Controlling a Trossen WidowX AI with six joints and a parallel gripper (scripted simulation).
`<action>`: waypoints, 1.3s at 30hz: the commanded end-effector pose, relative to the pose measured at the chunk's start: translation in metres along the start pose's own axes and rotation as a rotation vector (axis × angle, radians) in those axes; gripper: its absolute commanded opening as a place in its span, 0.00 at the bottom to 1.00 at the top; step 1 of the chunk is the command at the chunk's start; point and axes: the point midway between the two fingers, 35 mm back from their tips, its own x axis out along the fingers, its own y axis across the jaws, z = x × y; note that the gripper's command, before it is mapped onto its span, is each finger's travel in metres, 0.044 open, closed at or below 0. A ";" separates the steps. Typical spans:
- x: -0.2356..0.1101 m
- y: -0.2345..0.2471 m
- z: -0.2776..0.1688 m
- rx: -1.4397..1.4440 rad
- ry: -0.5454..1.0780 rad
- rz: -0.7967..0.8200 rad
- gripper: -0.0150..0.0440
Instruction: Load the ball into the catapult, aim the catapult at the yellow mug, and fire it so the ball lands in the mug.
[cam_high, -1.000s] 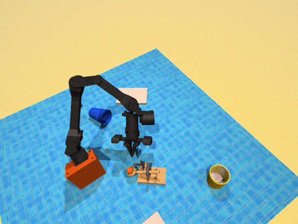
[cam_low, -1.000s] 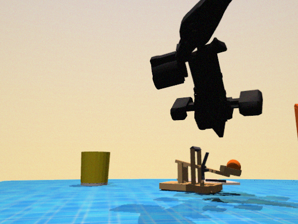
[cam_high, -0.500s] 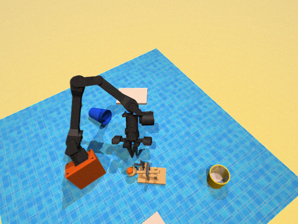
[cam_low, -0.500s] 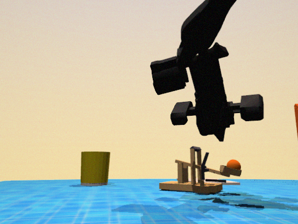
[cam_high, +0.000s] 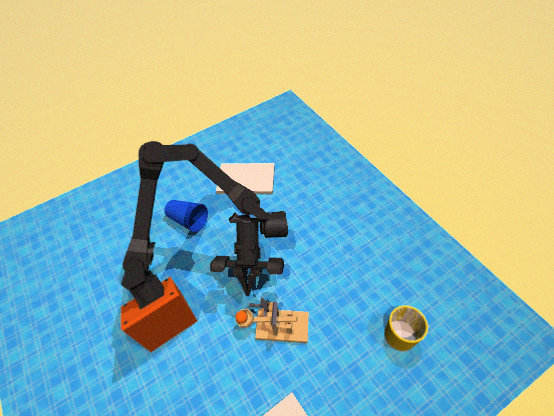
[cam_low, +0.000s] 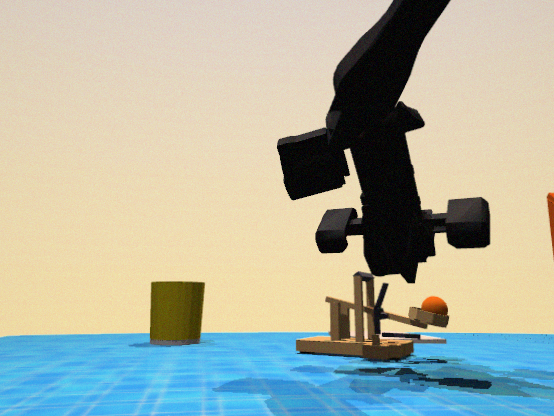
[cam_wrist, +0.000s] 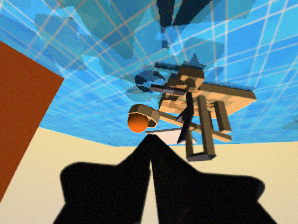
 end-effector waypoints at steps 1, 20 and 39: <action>0.008 0.002 0.006 0.005 -0.004 0.009 0.25; 0.031 0.003 0.028 0.004 -0.004 0.011 0.25; 0.056 0.007 0.051 0.003 -0.004 0.015 0.25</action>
